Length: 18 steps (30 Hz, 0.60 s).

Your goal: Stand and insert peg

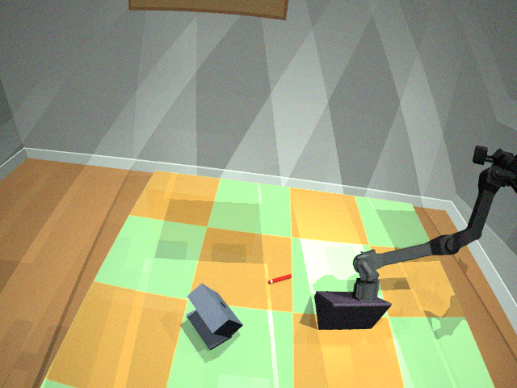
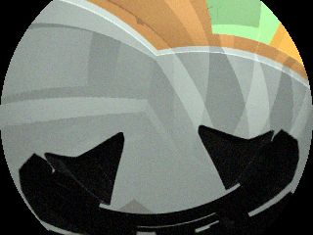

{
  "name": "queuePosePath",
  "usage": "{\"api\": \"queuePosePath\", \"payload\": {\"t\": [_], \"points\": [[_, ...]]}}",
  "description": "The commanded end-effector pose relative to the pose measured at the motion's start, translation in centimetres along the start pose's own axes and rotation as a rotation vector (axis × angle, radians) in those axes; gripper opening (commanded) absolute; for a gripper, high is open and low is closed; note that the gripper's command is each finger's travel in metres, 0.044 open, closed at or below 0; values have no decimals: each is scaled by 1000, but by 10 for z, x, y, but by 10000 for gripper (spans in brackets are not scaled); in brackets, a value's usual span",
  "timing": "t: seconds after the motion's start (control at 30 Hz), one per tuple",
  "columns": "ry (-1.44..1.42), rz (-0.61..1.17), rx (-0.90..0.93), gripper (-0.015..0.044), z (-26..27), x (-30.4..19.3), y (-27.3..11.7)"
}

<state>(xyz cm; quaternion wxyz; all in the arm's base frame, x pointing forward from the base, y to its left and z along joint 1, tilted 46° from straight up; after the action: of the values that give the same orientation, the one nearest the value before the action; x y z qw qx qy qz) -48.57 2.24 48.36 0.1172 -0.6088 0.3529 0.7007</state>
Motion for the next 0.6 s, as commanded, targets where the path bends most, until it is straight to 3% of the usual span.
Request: {"api": "queuePosePath", "payload": {"t": [0.0,0.57], "points": [[-113,49,-33,440,-27,-27,4],[-579,314,-192,440,-171,-138,-3]]}}
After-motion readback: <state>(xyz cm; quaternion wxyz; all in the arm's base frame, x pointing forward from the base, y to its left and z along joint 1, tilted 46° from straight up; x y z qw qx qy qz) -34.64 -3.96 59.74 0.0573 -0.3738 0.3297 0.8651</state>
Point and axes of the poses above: the point midway between the two fingers, 35 mm back from their tips, its own y axis out along the fingers, its own z axis across the jaws, x = y × z, the point moved 1 cm from there along -y, back along the fingers, and after that the axes turned 15 degrees about -y, right-handed, at the moved point
